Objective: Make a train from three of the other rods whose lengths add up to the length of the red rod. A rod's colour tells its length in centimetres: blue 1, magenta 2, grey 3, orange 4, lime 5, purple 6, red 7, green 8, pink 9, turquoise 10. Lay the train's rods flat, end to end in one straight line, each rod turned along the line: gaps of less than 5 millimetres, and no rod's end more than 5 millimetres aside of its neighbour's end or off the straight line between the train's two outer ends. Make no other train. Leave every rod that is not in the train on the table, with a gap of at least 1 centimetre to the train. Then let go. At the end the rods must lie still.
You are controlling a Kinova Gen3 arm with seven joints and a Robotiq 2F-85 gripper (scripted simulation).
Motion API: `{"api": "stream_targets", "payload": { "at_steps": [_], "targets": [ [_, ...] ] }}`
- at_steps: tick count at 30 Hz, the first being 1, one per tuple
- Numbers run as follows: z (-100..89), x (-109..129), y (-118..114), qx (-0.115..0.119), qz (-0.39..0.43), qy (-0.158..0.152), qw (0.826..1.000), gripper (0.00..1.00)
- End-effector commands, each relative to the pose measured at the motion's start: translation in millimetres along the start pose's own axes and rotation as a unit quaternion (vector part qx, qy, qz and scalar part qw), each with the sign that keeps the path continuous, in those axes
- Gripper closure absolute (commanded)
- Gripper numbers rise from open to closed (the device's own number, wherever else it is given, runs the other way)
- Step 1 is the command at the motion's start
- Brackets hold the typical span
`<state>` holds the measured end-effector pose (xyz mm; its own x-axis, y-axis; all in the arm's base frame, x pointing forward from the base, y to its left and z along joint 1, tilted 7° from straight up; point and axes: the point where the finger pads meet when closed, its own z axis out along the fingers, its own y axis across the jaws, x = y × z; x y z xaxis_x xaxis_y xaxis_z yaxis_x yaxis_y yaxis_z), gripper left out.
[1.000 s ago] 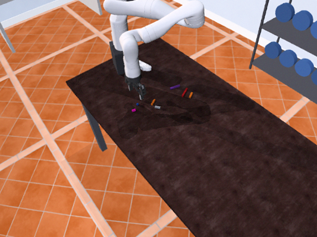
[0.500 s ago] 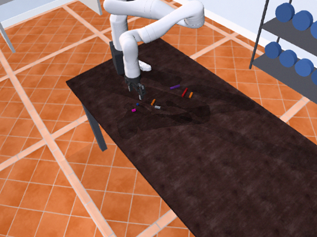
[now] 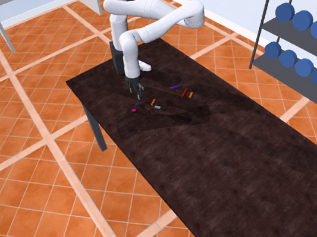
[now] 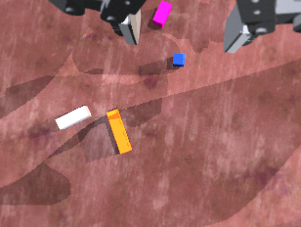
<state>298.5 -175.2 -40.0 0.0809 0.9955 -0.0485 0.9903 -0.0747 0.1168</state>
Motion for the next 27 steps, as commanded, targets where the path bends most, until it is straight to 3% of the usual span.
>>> {"api": "stream_targets", "payload": {
  "at_steps": [1,27],
  "targets": [
    [-0.7,0.6,1.0,-0.004,0.000,0.001,1.000,0.76],
    [3.0,0.6,1.5,-0.004,-0.001,0.002,1.000,0.76]
  ]
}}
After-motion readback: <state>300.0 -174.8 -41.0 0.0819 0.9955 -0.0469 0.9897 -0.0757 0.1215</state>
